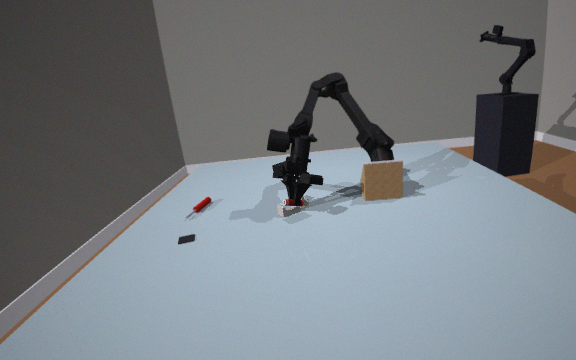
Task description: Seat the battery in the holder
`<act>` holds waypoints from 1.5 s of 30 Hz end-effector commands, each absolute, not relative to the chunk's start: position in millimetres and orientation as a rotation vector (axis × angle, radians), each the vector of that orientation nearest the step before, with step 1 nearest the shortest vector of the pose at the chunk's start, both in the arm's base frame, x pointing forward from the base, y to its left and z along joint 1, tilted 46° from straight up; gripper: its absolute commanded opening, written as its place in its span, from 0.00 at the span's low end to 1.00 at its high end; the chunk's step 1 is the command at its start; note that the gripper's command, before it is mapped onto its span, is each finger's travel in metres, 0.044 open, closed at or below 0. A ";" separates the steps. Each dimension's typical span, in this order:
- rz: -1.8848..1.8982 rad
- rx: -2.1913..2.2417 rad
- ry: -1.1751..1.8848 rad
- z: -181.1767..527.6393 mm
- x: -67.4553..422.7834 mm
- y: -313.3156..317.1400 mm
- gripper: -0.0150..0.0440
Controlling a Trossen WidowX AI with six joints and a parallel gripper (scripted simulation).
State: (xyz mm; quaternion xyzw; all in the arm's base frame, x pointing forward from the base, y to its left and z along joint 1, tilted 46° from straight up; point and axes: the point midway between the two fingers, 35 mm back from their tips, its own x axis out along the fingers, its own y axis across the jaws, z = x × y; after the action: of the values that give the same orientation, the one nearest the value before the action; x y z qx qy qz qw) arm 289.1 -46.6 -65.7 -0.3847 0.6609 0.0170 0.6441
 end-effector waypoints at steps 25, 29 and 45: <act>-0.030 -0.870 1.667 -72.7 288.8 -49.2 0.35; -0.039 -0.870 1.687 -73.1 289.3 -49.5 0.35; -0.077 -0.870 1.764 -73.8 291.6 -50.3 0.35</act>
State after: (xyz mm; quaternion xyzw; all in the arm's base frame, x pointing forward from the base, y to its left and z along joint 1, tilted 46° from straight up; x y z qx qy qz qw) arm 294.6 -48.6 -73.0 -0.3670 0.7393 -0.0274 0.5640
